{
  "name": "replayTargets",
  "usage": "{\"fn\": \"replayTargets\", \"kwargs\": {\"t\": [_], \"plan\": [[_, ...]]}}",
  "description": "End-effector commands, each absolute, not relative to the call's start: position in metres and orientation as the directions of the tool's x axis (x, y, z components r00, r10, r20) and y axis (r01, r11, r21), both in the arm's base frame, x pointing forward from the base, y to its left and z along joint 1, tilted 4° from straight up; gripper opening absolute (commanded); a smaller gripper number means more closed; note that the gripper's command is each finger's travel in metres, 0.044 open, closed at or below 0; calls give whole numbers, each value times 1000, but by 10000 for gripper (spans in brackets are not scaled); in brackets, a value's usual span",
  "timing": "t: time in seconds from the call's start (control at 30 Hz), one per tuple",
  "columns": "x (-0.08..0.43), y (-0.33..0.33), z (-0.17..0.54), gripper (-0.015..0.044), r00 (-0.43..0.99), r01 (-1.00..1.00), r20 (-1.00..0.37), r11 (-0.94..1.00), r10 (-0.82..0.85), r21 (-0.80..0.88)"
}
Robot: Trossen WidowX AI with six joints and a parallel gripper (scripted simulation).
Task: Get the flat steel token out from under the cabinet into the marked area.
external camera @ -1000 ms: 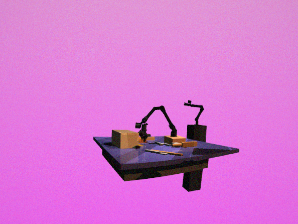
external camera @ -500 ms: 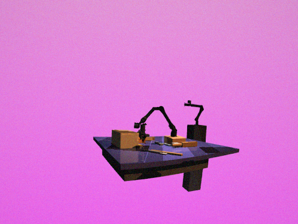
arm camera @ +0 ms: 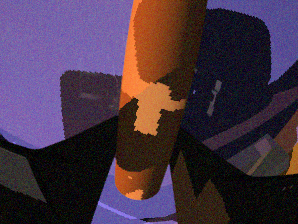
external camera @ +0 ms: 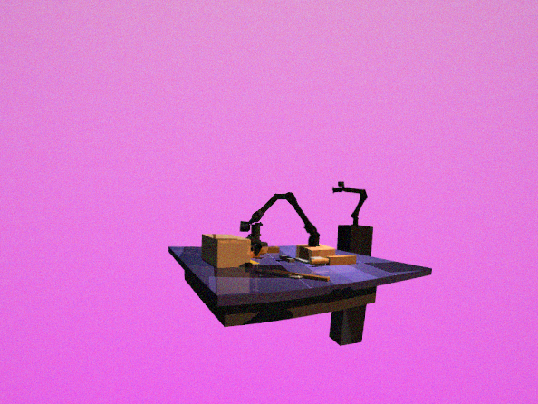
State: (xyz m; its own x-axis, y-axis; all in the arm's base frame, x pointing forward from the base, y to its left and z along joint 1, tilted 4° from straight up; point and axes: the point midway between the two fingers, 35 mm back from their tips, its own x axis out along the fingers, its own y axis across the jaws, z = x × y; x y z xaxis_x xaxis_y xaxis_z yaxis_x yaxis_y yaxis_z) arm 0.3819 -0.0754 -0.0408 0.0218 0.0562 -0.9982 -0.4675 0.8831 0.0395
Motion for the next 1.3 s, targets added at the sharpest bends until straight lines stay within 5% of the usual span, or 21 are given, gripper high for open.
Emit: {"fn": "replayTargets", "kwargs": {"t": [0.0,1.27], "plan": [[388,-73,-40,0,26,-466,-998,884,55,37],[413,-52,-39,0,28,-467,-998,884,57,38]]}}
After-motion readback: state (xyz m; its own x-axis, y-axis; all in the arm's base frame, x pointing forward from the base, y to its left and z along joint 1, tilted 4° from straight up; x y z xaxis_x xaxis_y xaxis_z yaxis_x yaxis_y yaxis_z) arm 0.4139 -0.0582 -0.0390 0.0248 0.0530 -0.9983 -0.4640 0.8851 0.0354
